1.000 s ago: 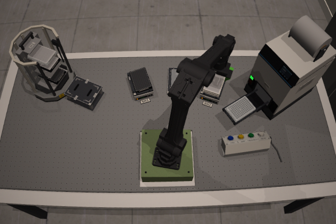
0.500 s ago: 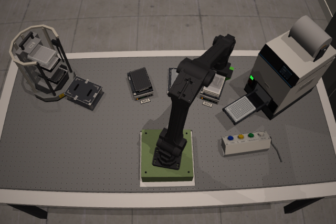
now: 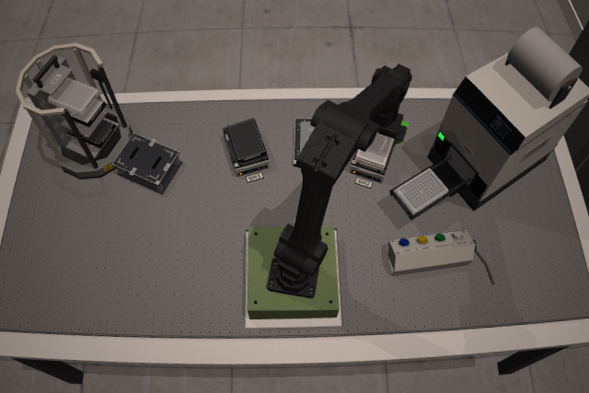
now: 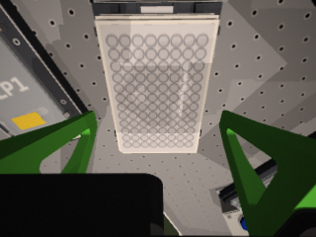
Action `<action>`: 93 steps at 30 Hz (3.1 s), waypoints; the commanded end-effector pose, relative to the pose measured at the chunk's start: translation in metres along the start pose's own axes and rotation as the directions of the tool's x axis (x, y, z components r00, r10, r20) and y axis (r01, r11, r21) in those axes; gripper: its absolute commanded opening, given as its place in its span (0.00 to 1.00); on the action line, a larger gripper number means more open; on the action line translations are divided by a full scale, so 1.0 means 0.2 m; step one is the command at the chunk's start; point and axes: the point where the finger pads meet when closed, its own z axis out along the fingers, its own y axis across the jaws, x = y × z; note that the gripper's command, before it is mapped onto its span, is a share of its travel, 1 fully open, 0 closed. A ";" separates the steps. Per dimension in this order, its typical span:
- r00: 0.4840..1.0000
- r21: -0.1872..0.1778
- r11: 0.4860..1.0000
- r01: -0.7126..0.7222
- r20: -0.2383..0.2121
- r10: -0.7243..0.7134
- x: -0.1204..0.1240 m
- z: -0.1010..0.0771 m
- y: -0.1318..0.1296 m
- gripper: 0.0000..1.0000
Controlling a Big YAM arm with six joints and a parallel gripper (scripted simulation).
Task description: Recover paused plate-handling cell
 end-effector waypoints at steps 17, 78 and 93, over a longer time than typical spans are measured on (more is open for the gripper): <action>1.000 -0.004 1.000 0.006 -0.019 -0.006 0.03 0.18 -0.02 1.00; 1.000 -0.006 1.000 0.007 -0.026 -0.007 0.03 0.22 -0.01 0.92; 1.000 -0.005 1.000 0.009 -0.026 -0.009 0.03 0.22 -0.01 0.80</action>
